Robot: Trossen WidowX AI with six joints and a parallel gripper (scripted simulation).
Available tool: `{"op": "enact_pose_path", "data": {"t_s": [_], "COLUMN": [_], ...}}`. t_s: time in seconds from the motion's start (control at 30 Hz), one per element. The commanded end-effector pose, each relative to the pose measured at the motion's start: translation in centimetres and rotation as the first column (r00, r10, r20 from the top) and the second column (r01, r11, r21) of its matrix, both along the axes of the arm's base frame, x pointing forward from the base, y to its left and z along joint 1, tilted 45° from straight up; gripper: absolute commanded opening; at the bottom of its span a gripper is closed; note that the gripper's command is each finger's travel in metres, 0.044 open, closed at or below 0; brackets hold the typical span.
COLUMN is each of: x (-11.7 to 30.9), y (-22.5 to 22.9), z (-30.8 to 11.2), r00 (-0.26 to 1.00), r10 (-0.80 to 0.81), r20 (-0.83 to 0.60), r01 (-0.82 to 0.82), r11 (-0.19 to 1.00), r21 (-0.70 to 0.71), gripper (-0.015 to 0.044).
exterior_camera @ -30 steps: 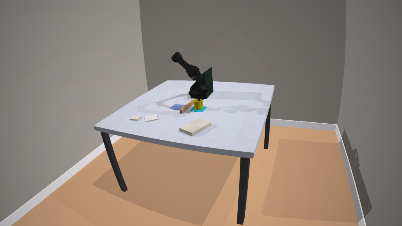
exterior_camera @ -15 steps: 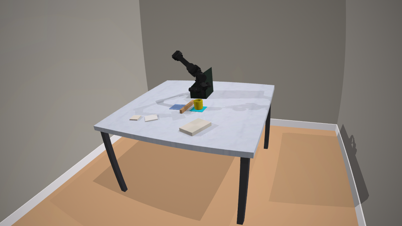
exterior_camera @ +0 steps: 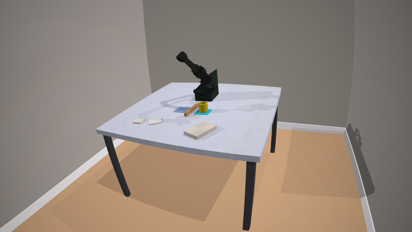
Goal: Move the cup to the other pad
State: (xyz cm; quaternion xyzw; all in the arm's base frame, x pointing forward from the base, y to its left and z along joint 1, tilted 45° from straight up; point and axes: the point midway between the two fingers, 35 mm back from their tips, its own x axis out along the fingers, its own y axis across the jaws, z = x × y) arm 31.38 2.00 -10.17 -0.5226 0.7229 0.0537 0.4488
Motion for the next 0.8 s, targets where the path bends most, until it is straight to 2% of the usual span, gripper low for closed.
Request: {"op": "enact_pose_path", "data": {"t_s": [0.0, 0.33, 0.77], "x": [0.2, -0.3, -0.6], "y": [0.6, 4.5, 4.4], "z": [0.6, 4.3, 4.0], "r00": [1.0, 1.0, 1.0], "r10": [0.0, -0.003, 0.002], "r20": [0.003, 0.011, 0.0], "r01": [0.0, 0.003, -0.002], "r11": [1.0, 1.0, 1.0], "r21": [0.002, 0.009, 0.002], "gripper": [0.044, 0.044, 0.044]}}
